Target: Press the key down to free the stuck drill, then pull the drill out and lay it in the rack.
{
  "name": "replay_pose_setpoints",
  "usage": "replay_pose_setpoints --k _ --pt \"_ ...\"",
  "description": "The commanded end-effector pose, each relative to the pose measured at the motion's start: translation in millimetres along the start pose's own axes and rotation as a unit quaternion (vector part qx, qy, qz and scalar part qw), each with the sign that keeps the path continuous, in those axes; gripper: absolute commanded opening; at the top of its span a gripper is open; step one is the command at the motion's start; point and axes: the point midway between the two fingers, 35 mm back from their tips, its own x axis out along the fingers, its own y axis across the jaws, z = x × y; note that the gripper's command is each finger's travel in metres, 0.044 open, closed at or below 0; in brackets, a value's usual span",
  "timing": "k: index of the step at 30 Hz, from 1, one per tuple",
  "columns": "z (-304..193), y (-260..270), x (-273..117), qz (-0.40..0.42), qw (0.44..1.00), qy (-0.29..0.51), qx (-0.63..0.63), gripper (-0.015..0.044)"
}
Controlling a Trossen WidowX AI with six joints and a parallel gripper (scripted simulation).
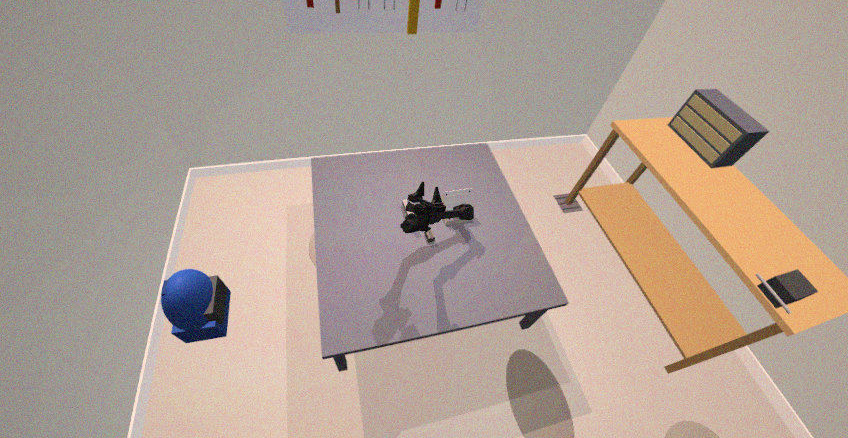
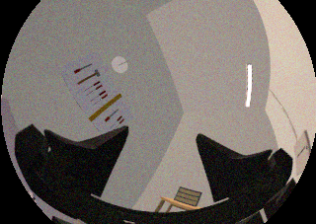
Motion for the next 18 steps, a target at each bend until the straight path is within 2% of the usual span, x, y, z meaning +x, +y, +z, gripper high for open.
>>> replay_pose_setpoints --k 1,9,15,18 --pt "0 0 0 0.000 1.000 0.000 0.000 0.0374" --pt "-1 -1 1 -0.002 1.000 0.002 0.001 0.0164" --pt "-46 -48 48 -0.069 0.994 0.077 0.026 0.0006" --pt "-75 -78 71 -0.104 0.986 0.122 0.039 0.0000"
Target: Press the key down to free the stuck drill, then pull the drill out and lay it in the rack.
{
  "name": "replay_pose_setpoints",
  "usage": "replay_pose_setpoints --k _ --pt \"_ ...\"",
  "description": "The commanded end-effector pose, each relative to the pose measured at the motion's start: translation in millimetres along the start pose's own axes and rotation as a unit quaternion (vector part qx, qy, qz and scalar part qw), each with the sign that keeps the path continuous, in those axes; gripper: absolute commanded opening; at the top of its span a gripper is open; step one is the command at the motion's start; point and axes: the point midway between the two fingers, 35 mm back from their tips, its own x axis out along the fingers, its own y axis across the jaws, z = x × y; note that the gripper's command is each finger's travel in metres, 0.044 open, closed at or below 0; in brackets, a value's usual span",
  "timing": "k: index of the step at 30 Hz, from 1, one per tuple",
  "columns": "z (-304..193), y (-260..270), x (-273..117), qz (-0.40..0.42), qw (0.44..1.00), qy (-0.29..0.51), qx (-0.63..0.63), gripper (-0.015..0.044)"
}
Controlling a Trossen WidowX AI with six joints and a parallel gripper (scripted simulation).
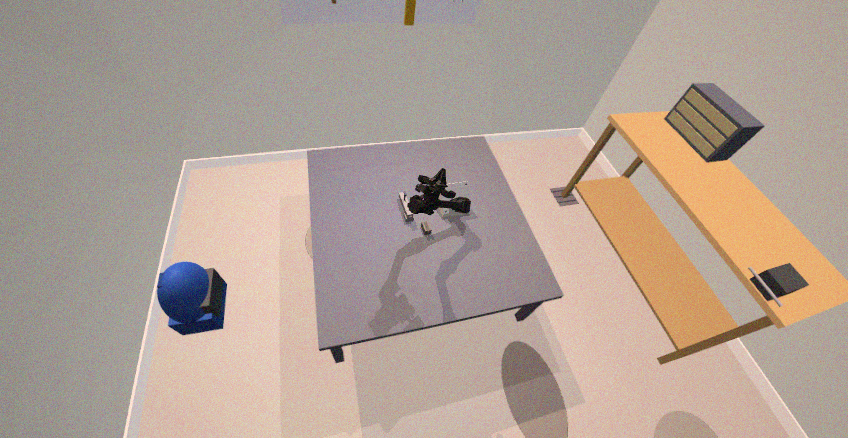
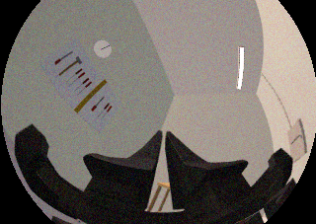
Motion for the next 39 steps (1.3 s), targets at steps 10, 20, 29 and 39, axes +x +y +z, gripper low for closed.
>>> replay_pose_setpoints --k 10,20,29,39 --pt "-92 -117 80 -0.162 0.974 0.157 0.032 0.0000" --pt "-186 -222 79 -0.316 0.901 0.293 0.051 0.0000" --pt "-273 -296 8 -0.446 0.787 0.421 0.073 0.0000" --pt "-324 -338 -127 -0.574 0.627 0.514 0.112 0.0000"
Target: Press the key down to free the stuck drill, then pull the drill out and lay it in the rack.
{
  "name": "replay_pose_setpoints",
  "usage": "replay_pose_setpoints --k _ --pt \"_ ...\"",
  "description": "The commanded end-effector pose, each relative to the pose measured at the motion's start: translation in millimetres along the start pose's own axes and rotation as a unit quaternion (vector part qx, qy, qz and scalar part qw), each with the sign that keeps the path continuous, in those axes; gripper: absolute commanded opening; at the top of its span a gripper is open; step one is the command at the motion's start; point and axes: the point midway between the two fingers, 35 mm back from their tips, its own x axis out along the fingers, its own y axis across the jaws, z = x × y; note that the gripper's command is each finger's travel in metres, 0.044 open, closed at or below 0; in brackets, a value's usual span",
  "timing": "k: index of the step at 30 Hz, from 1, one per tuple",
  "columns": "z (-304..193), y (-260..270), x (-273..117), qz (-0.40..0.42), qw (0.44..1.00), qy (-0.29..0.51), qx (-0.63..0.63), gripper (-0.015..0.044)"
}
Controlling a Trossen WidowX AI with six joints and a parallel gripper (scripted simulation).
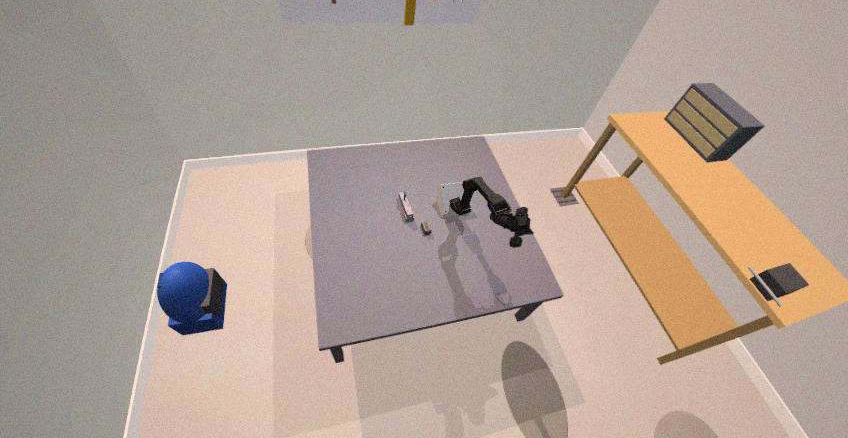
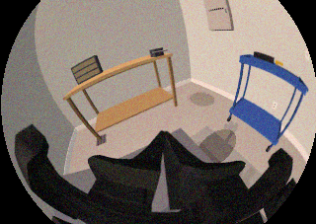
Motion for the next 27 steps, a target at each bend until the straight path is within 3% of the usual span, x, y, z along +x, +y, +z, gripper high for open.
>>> replay_pose_setpoints --k 1,7,13,20,27 --pt "-38 -48 18 -0.062 0.996 0.060 0.029 0.0000" --pt "-95 -116 15 -0.150 0.977 0.137 0.062 0.0000" --pt "-166 -185 -19 -0.243 0.937 0.216 0.132 0.0000" --pt "-250 -238 -99 -0.347 0.864 0.288 0.224 0.0000" --pt "-322 -252 -205 -0.451 0.764 0.324 0.329 0.0000"
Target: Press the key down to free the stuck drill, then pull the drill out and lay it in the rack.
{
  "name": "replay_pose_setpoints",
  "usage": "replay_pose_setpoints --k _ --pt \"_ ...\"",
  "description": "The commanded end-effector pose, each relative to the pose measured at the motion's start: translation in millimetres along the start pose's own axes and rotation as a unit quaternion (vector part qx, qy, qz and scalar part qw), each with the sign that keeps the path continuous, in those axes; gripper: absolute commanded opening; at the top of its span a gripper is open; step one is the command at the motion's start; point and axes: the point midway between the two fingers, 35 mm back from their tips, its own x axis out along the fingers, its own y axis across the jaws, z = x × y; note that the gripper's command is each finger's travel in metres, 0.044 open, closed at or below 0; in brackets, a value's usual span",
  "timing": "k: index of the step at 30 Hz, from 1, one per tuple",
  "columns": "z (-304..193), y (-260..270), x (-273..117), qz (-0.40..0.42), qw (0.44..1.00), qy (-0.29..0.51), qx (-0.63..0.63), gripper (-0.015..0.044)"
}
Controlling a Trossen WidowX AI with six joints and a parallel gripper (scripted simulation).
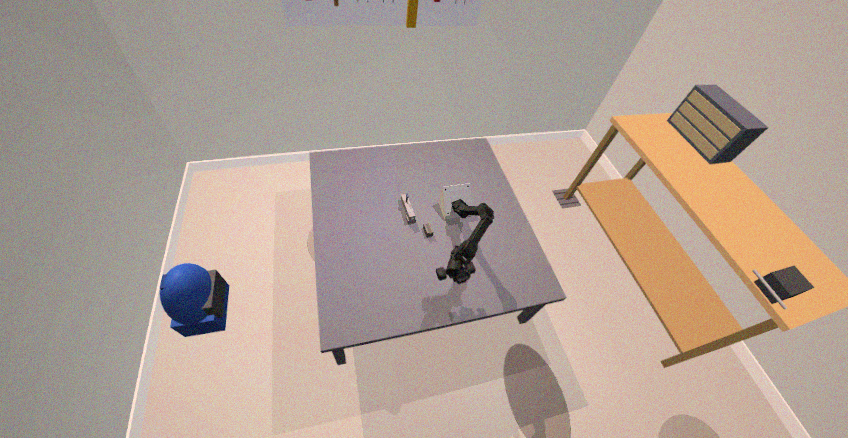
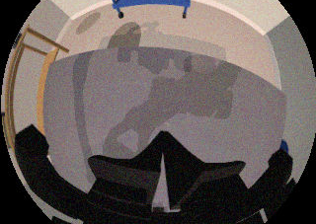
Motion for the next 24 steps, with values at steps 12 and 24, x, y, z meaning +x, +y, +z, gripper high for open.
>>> replay_pose_setpoints --k 12,24 --pt "-197 -173 -43 -0.127 0.947 0.128 0.267 0.0000" --pt "-396 -192 -129 -0.151 0.840 0.150 0.499 0.0000"
